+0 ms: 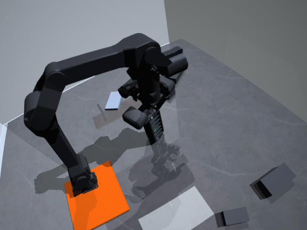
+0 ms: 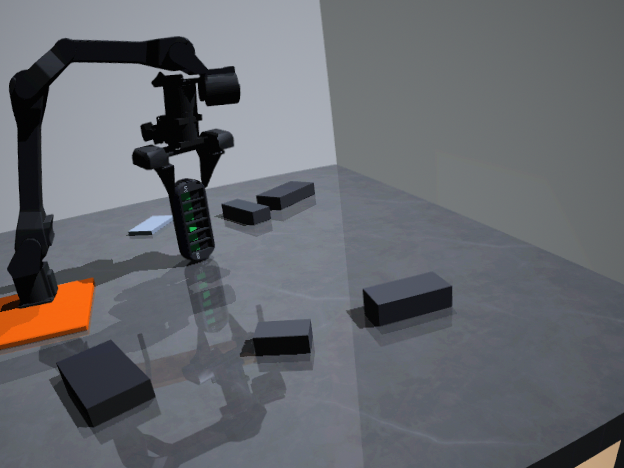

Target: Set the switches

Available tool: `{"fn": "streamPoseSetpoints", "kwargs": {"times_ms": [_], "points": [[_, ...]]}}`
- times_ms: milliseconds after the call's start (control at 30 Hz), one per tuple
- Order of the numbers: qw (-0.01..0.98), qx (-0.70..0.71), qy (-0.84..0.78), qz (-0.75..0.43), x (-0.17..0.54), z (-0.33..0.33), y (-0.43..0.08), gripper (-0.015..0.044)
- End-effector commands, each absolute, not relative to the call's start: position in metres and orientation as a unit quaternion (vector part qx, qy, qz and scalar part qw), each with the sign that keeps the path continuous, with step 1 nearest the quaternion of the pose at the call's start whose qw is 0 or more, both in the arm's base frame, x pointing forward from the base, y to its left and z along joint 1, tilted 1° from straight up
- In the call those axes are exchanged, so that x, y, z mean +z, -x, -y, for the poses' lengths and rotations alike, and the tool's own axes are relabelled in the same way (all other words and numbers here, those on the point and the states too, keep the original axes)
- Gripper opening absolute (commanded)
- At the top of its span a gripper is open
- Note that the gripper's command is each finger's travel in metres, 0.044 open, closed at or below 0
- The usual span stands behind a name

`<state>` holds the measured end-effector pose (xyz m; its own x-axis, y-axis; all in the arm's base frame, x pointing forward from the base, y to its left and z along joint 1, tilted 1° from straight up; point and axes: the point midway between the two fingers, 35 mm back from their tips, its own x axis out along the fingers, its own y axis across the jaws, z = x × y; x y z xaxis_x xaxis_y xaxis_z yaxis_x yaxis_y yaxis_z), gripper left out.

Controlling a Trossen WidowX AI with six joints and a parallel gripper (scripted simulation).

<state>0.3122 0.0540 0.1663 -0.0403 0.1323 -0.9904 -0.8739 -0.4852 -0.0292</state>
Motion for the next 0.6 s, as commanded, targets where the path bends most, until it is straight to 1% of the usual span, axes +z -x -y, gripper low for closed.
{"fn": "streamPoseSetpoints", "kwargs": {"times_ms": [0, 567], "points": [[0.386, 0.638, 0.579, -0.329, 0.165, -0.048, -0.316, 0.0337], [0.379, 0.626, 0.592, -0.336, 0.164, -0.037, -0.322, 0.0338]]}}
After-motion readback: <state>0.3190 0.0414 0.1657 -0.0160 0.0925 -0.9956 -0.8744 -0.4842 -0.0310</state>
